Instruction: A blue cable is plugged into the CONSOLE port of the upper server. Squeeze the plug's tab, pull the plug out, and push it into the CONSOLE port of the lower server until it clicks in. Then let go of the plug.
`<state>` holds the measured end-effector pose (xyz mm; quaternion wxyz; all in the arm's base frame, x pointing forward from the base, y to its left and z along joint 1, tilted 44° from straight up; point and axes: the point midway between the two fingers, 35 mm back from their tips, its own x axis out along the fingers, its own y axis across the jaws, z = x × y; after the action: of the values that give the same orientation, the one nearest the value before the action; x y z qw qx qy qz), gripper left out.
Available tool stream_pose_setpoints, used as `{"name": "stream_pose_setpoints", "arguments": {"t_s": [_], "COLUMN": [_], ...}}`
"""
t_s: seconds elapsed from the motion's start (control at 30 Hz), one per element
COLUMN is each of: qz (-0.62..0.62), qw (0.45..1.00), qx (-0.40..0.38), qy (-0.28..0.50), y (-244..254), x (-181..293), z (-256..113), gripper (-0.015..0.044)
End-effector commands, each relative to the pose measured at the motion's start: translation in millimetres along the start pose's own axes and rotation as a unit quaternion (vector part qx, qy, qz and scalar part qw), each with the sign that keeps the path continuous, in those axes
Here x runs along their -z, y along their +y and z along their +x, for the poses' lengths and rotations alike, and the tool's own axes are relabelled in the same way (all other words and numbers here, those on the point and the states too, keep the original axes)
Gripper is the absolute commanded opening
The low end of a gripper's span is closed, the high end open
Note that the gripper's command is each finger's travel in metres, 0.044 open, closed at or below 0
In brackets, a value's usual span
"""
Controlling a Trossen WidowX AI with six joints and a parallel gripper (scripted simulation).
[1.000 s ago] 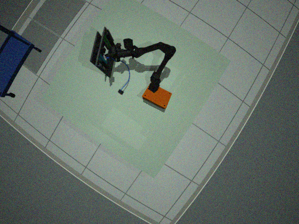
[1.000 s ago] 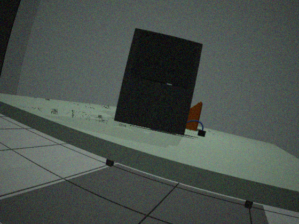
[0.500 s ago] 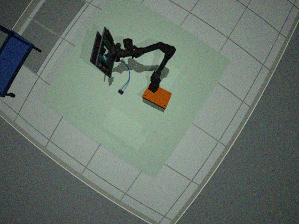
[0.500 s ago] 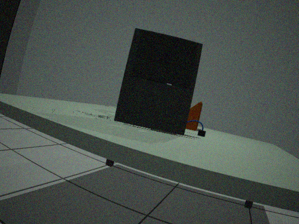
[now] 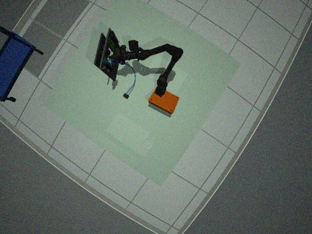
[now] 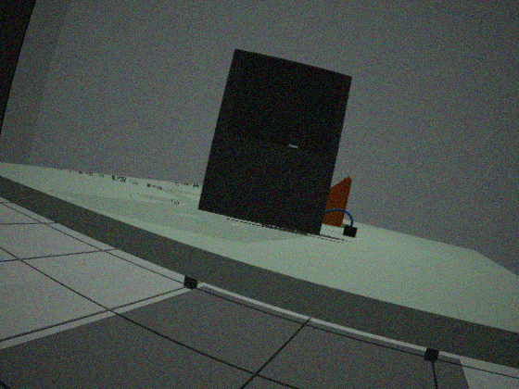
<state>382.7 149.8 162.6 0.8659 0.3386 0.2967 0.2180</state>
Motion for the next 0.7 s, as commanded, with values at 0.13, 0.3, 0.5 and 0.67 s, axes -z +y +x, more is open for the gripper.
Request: {"name": "stream_pose_setpoints", "arguments": {"t_s": [0.13, 0.3, 0.5, 0.67], "qz": [0.0, 0.0, 0.0, 0.0], "qw": [1.0, 1.0, 1.0, 1.0], "qx": [0.0, 0.0, 0.0, 0.0], "qy": [0.0, 0.0, 0.0, 0.0], "y": [0.1, 3.8, 7.0, 5.7], "x": [0.0, 2.2, 3.3, 5.1], "z": [-0.5, -4.2, -7.0, -9.0], "gripper": [0.042, 0.044, 0.044, 0.044]}}
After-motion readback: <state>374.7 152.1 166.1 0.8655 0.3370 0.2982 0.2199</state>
